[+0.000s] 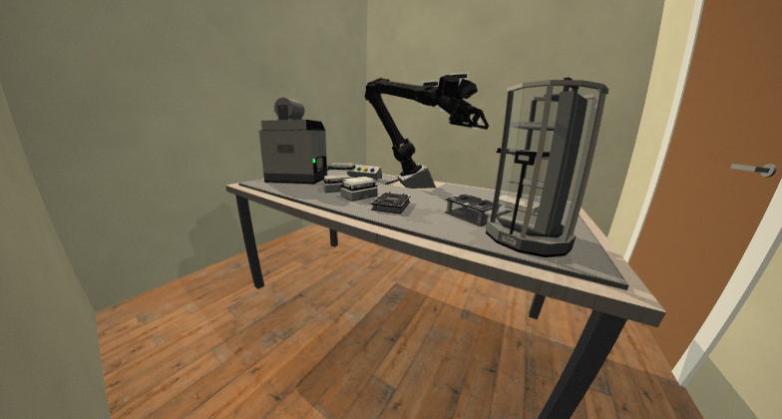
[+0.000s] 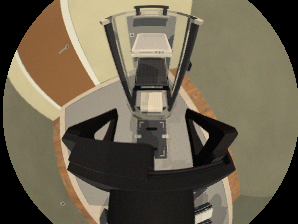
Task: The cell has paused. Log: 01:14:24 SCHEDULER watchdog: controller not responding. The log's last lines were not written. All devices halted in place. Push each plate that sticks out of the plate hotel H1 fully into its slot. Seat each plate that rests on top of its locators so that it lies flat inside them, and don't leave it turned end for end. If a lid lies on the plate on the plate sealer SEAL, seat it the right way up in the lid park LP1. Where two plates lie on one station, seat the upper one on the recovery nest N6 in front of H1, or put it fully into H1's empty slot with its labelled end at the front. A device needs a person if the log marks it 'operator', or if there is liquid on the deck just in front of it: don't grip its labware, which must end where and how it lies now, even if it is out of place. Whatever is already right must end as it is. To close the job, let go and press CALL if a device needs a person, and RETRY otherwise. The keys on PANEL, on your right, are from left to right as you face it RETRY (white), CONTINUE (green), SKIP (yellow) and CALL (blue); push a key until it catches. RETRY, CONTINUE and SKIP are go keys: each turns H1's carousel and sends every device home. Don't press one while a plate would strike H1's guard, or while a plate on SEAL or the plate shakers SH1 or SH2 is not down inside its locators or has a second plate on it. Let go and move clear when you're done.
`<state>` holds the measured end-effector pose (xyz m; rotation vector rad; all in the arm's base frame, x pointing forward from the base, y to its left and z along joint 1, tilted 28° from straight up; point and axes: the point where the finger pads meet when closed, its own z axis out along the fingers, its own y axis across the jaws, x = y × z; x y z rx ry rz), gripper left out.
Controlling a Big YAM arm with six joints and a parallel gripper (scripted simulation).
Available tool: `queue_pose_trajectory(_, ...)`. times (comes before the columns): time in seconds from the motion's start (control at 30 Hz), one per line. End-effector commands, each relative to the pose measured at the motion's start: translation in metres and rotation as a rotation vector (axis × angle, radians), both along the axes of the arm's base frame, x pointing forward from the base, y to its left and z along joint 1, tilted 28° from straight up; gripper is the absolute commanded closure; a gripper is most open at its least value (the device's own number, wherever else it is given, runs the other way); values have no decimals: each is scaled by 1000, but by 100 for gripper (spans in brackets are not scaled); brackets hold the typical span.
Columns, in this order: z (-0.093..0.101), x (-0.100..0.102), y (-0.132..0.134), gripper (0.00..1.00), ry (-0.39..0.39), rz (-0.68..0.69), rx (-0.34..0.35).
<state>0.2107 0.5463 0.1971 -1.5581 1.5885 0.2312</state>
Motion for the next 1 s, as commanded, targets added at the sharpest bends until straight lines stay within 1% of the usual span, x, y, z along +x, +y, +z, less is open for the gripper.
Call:
queue_pose_trajectory(0.0,24,1,11,0,-11,2,36)
queue_pose_trajectory(0.57,24,1,11,0,-11,2,36)
queue_pose_trajectory(0.6,12,8,8,2,-10,-5,22)
queue_pose_trajectory(0.63,-8,11,0,4,-8,-4,2)
queue_pose_trajectory(0.73,-22,16,-4,10,-8,-4,2)
queue_pose_trajectory(0.8,-22,16,-4,10,-8,-4,2)
queue_pose_trajectory(0.97,-23,17,-4,20,-5,-9,4)
